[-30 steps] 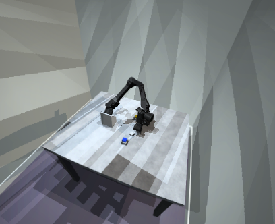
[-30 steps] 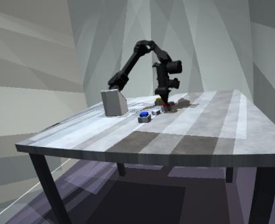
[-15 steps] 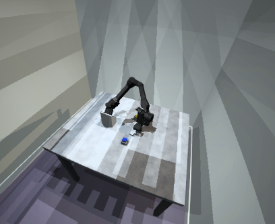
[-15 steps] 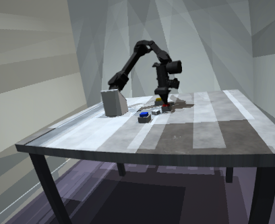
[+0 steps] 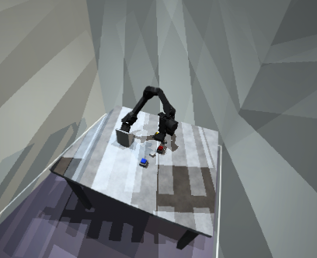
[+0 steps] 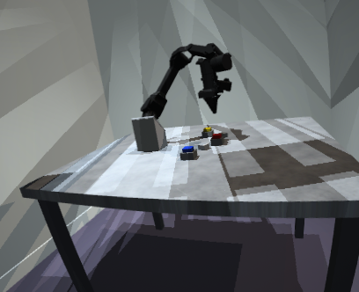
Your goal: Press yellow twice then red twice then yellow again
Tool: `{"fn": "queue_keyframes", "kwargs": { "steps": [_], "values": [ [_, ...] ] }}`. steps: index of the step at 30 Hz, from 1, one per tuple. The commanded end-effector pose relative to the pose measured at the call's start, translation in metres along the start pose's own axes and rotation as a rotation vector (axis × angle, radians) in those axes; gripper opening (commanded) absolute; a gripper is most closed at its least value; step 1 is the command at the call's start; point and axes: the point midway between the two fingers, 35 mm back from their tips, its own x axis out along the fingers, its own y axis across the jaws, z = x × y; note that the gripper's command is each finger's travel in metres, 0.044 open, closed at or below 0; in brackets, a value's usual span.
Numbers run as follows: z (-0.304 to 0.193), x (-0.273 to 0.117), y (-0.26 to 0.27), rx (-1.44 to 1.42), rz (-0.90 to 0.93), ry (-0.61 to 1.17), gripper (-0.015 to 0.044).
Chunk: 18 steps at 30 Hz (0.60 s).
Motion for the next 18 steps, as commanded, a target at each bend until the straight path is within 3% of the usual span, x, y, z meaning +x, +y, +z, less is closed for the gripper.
{"fn": "queue_keyframes", "kwargs": {
  "steps": [1,11,18],
  "values": [
    [-0.004,-0.002,0.011,-0.006,0.0,0.02,0.002],
    [-0.063,-0.004,0.129,-0.002,0.004,0.022,0.002],
    [-0.075,0.007,0.142,-0.003,0.006,0.023,0.002]
  ]
}}
